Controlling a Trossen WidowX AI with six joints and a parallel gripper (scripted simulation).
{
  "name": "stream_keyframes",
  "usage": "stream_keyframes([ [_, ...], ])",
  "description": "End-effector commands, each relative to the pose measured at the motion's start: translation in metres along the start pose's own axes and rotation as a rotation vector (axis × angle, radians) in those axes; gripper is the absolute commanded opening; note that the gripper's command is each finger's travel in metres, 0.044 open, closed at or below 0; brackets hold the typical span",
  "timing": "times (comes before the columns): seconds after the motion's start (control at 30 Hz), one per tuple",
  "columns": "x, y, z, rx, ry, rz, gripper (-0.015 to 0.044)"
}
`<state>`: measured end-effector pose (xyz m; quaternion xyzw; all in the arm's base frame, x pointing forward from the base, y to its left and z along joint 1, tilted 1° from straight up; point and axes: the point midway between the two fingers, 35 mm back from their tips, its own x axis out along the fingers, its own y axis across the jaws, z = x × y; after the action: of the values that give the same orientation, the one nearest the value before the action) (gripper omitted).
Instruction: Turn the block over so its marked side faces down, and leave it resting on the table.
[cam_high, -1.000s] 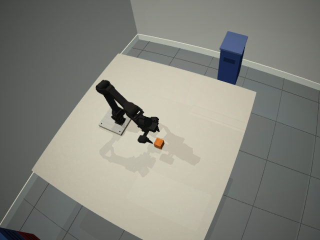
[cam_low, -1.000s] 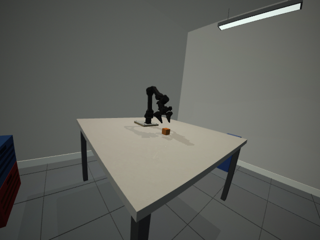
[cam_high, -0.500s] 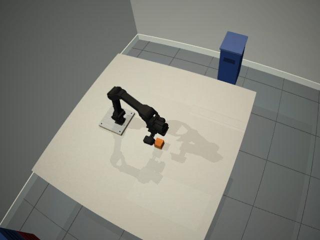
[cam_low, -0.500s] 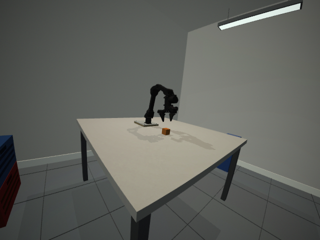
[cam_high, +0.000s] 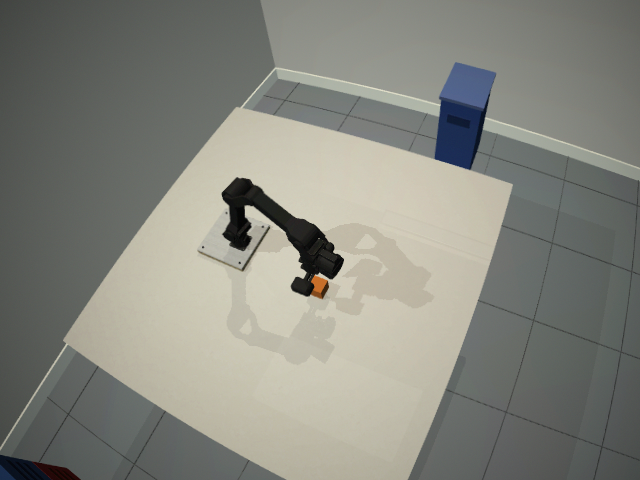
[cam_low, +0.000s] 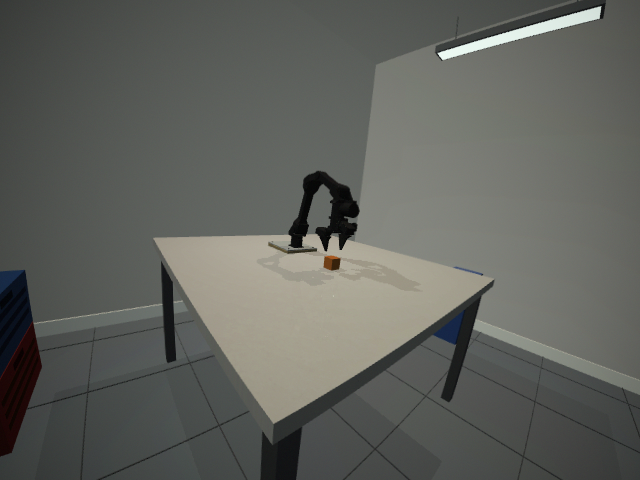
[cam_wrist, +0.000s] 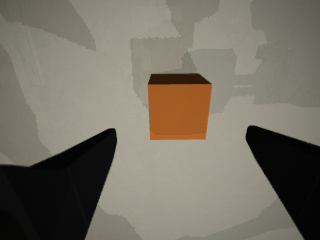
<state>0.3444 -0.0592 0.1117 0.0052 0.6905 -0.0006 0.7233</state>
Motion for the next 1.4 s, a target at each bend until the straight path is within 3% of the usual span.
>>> stream_keyframes([
  [0.0,0.011,-0.001,0.001,0.005,-0.005,-0.006,0.0440],
  [0.97,0.053,-0.001,0.001,0.005,-0.005,-0.006,0.0440],
  [1.23,0.053,-0.001,0.001,0.005,-0.005,-0.006,0.0230],
  [1.37,0.053,-0.001,0.001,0.005,-0.005,-0.006,0.0203],
])
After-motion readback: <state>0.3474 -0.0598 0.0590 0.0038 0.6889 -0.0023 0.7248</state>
